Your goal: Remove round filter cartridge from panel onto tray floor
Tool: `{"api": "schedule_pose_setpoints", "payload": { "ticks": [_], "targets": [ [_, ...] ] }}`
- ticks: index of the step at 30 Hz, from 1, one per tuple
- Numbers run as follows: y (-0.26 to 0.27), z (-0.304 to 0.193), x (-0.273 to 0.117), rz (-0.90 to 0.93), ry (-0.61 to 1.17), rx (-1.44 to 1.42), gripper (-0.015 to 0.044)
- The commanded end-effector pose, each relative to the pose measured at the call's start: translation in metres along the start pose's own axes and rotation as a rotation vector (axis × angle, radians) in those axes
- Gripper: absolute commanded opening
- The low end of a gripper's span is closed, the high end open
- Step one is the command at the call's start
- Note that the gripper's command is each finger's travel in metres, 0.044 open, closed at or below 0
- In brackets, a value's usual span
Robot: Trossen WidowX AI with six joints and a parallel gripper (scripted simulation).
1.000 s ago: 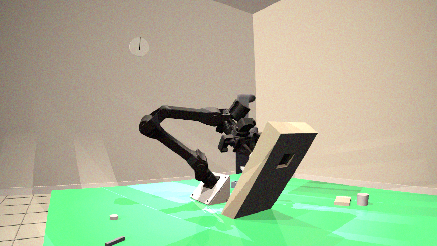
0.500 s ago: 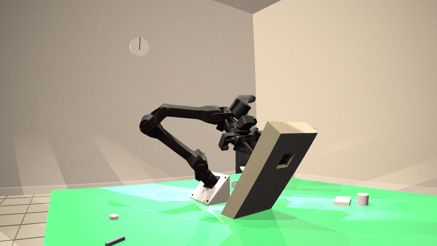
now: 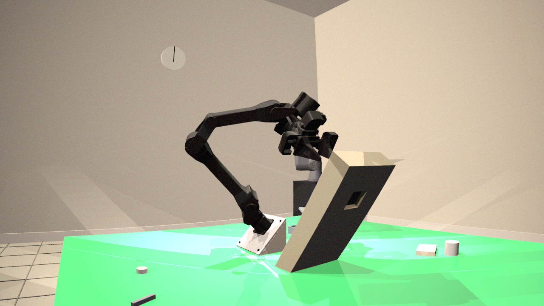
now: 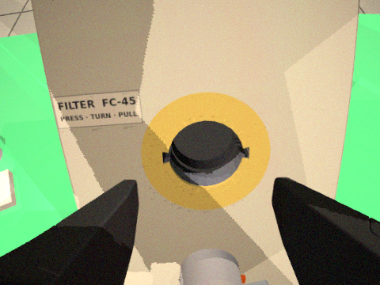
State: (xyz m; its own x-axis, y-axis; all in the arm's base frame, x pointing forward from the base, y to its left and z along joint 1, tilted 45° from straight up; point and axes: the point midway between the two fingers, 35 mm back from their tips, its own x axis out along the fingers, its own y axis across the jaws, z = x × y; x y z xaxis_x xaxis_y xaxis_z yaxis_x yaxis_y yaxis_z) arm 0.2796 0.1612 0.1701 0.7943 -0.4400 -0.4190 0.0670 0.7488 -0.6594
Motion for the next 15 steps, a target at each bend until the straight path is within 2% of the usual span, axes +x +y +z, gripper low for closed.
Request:
{"api": "schedule_pose_setpoints", "payload": {
  "ticks": [1,4,8,13,15],
  "targets": [
    [0.000,0.028,-0.023,0.000,-0.012,0.020,0.0327],
    [0.000,0.032,-0.027,0.000,-0.013,0.022,0.0406],
    [0.001,-0.003,-0.009,0.004,0.112,-0.011,0.0305],
    [-0.006,-0.078,0.013,-0.016,0.388,-0.055,0.0305],
    [-0.008,-0.088,0.015,-0.021,0.426,-0.058,0.0305]
  ]
}}
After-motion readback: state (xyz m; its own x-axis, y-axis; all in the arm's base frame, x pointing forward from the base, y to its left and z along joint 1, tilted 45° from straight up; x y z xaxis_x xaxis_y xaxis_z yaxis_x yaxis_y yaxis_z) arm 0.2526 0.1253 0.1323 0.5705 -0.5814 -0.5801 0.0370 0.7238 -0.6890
